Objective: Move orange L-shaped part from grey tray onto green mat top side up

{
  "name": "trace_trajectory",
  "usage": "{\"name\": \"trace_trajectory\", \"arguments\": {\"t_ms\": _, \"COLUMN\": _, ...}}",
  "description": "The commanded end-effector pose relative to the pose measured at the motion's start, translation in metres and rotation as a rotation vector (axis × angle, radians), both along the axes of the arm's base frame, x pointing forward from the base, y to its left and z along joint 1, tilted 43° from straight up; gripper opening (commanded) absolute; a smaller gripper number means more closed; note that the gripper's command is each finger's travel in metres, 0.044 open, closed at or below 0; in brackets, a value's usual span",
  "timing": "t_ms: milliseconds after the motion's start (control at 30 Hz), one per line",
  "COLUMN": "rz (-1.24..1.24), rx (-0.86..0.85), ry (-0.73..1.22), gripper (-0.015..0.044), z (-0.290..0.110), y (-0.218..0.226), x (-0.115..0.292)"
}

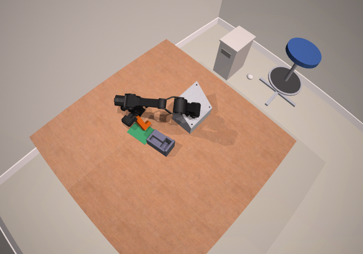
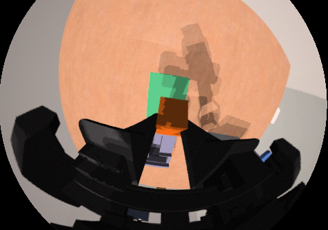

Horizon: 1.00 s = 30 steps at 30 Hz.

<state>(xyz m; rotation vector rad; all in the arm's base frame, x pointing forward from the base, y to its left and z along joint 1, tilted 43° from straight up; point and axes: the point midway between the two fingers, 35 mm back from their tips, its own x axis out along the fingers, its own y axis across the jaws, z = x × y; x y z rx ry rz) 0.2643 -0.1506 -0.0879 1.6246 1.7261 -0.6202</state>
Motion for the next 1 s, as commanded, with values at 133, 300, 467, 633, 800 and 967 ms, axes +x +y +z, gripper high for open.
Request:
{"name": "trace_trajectory", "arguments": {"t_ms": 133, "rz": 0.004, "rx": -0.005, "ry": -0.003, "gripper": 0.0000, "z": -0.008, "y": 0.003, "x": 0.001}}
{"name": "trace_trajectory", "arguments": {"t_ms": 300, "rz": 0.004, "rx": -0.004, "ry": -0.004, "gripper": 0.0000, "z": -0.014, "y": 0.009, "x": 0.001}}
{"name": "trace_trajectory", "arguments": {"t_ms": 467, "rz": 0.004, "rx": -0.004, "ry": -0.004, "gripper": 0.0000, "z": -0.020, "y": 0.014, "x": 0.001}}
{"name": "trace_trajectory", "arguments": {"t_ms": 633, "rz": 0.004, "rx": -0.004, "ry": -0.004, "gripper": 0.0000, "z": -0.026, "y": 0.020, "x": 0.001}}
{"name": "trace_trajectory", "arguments": {"t_ms": 800, "rz": 0.004, "rx": -0.003, "ry": -0.004, "gripper": 0.0000, "z": -0.032, "y": 0.025, "x": 0.001}}
{"name": "trace_trajectory", "arguments": {"t_ms": 967, "rz": 0.004, "rx": -0.003, "ry": -0.004, "gripper": 0.0000, "z": -0.038, "y": 0.031, "x": 0.002}}
